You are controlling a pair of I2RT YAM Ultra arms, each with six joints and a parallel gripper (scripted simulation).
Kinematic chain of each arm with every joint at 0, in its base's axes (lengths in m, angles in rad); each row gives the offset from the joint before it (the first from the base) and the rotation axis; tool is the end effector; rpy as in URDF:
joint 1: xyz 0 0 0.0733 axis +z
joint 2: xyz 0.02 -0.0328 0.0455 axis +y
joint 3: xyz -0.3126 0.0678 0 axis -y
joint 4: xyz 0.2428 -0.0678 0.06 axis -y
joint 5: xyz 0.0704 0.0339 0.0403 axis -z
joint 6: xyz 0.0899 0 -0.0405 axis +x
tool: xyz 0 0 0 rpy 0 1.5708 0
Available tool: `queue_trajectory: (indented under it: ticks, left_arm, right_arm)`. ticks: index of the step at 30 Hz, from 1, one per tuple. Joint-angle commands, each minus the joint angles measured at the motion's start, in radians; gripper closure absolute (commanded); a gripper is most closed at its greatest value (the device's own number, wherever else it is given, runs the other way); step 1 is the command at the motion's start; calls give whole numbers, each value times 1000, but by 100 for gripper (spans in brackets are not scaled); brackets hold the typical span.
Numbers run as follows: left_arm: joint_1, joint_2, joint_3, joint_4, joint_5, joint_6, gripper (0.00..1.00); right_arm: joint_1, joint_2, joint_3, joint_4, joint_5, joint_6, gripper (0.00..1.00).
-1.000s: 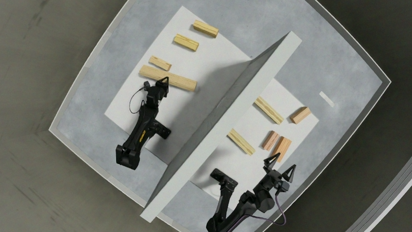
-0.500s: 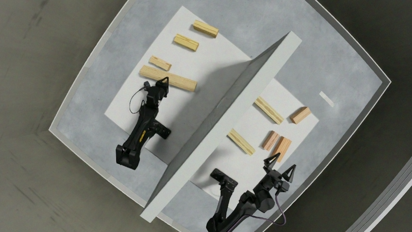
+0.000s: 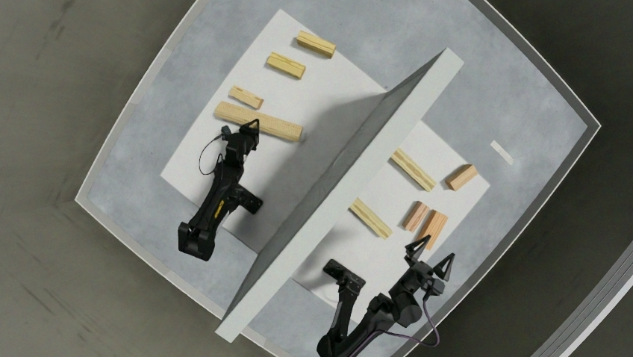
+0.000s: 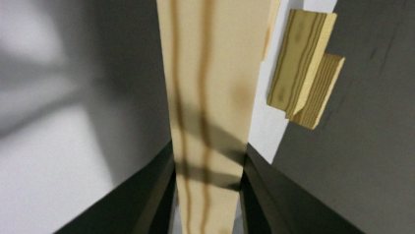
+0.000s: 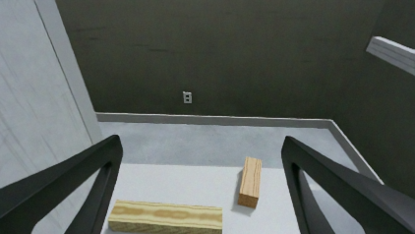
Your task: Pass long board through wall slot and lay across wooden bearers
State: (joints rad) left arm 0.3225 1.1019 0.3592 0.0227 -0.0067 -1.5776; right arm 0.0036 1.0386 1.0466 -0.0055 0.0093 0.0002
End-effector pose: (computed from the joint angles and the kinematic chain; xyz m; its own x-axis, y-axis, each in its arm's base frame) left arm 0.2067 0.0709 0.1718 0.3260 -0.9454 0.0007 -0.6232 -0.2154 -0.7518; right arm 0.2640 0.0012 0.4503 0.0025 0.0002 -1.0000 0.0057 1.0000 0.0002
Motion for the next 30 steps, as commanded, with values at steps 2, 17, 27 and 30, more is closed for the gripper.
queue_trajectory:
  ticks: [2,17,27,30]
  left_arm:
    - [6,17,-37,82,1,12,100]
    - [-2,25,-9,131,2,12,100]
    - [2,60,-43,195,2,12,100]
    - [4,61,-49,210,2,12,100]
  right_arm:
    - [-11,-26,30,-16,4,-1,0]
    - [-11,-26,30,-16,4,-1,0]
    - [-11,-26,30,-16,4,-1,0]
    - [-11,-26,30,-16,4,-1,0]
